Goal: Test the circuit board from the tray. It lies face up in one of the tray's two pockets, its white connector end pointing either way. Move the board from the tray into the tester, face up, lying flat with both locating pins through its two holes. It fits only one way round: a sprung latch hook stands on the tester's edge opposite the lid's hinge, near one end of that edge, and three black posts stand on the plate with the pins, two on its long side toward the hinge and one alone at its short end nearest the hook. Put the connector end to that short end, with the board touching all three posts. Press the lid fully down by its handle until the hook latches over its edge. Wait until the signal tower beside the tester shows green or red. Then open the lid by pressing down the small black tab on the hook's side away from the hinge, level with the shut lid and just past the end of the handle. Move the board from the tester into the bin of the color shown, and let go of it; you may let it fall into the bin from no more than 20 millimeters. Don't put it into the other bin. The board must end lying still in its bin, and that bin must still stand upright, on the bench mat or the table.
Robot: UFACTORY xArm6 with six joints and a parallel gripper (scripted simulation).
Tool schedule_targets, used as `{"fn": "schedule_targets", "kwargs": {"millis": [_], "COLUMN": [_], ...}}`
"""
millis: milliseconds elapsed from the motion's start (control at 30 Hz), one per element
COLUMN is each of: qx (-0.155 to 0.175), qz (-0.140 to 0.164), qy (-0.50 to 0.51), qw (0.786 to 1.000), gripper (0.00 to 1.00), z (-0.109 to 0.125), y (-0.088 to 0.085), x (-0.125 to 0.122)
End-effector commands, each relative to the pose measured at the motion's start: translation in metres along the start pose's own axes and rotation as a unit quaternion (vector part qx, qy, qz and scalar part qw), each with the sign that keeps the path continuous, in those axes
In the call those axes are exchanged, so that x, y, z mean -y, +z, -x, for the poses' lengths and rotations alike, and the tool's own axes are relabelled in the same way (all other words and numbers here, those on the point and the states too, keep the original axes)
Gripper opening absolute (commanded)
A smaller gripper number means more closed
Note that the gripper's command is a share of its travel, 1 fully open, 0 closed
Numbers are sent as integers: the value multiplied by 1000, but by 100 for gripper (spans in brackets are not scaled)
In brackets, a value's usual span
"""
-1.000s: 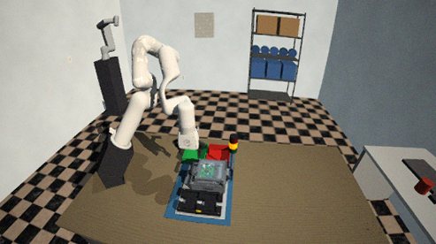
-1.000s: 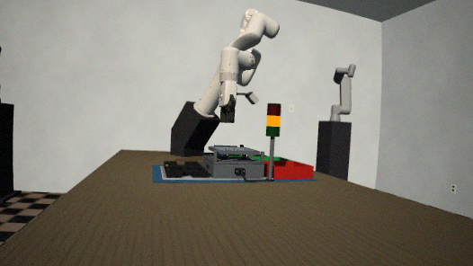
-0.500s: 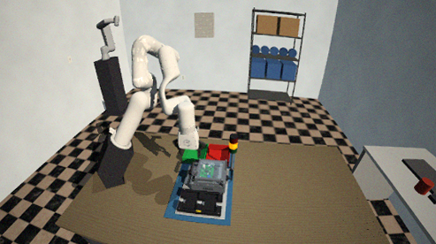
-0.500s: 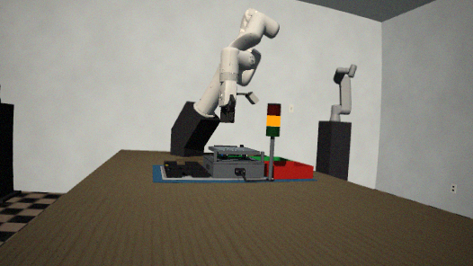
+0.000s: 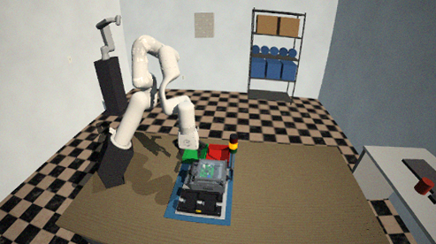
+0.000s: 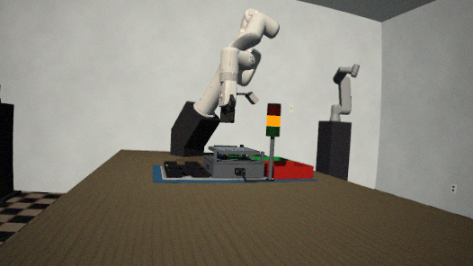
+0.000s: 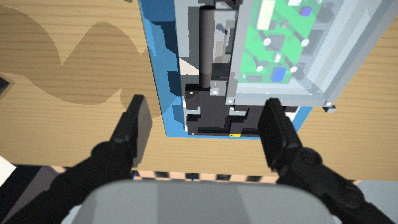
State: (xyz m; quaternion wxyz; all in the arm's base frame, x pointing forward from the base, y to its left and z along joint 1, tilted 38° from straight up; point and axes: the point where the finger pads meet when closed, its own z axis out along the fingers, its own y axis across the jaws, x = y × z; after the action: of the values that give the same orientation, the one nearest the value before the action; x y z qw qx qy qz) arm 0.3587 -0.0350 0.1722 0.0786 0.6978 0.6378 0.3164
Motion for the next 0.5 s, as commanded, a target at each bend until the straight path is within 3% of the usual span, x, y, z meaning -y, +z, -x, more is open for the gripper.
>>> {"fn": "schedule_targets", "kwargs": {"millis": [0, 233, 267, 467], "qx": [0, 0, 0, 0], "qz": [1, 1, 1, 1], "qy": [0, 0, 0, 0], "qw": [1000, 1000, 1000, 1000], "gripper": [100, 100, 0, 0], "z": [0, 0, 0, 0], "y": [-1, -1, -1, -1], "x": [-1, -1, -1, -1]}}
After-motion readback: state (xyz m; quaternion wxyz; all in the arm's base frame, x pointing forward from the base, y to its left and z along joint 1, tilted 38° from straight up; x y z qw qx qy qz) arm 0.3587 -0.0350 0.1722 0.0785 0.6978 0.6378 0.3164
